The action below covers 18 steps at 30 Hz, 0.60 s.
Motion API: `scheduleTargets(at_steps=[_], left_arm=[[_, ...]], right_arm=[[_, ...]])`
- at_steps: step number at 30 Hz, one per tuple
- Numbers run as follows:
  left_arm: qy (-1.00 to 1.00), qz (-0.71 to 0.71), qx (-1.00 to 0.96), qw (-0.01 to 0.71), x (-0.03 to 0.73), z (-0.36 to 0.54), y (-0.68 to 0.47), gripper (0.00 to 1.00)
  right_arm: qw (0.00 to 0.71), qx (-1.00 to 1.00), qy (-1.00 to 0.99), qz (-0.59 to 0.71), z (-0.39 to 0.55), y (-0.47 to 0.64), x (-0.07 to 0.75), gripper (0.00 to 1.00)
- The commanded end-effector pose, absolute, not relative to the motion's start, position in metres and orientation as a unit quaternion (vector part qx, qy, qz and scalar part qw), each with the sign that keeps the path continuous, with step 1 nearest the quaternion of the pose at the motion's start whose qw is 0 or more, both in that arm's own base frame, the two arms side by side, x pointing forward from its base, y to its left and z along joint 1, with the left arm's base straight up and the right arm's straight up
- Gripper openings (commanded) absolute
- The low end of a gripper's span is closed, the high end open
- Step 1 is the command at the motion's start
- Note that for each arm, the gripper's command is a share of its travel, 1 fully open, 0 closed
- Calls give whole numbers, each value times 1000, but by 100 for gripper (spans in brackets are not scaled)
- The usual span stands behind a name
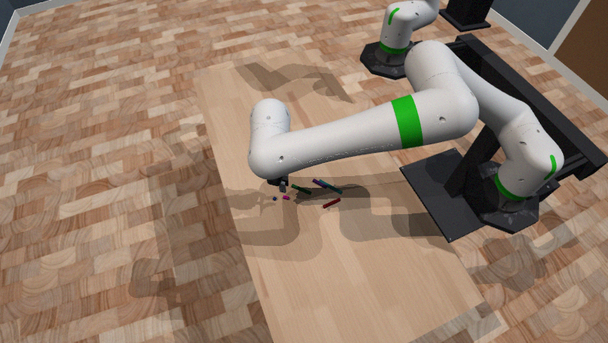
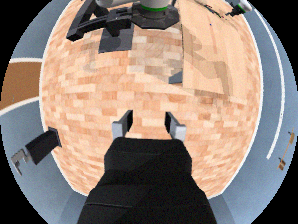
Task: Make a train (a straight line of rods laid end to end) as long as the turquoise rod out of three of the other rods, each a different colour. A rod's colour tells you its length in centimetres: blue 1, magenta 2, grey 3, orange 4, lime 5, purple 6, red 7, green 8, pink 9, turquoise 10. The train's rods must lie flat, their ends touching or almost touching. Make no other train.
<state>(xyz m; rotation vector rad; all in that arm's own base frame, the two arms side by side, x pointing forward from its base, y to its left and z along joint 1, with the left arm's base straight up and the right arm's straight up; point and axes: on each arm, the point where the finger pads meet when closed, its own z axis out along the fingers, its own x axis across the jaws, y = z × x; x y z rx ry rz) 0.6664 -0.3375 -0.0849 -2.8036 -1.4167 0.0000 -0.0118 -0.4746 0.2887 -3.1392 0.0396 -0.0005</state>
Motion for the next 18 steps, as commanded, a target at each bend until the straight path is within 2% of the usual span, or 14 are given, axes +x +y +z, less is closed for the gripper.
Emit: scheduleTargets(at_steps=[1,18], left_arm=[[-451,-1,-893,-1,667,-85,-338,54],[-451,-1,-893,-1,668,-101,-338,54]], right_arm=[[0,-1000,13,0,290,-475,-12,100],[0,-1000,13,0,290,-475,-12,100]])
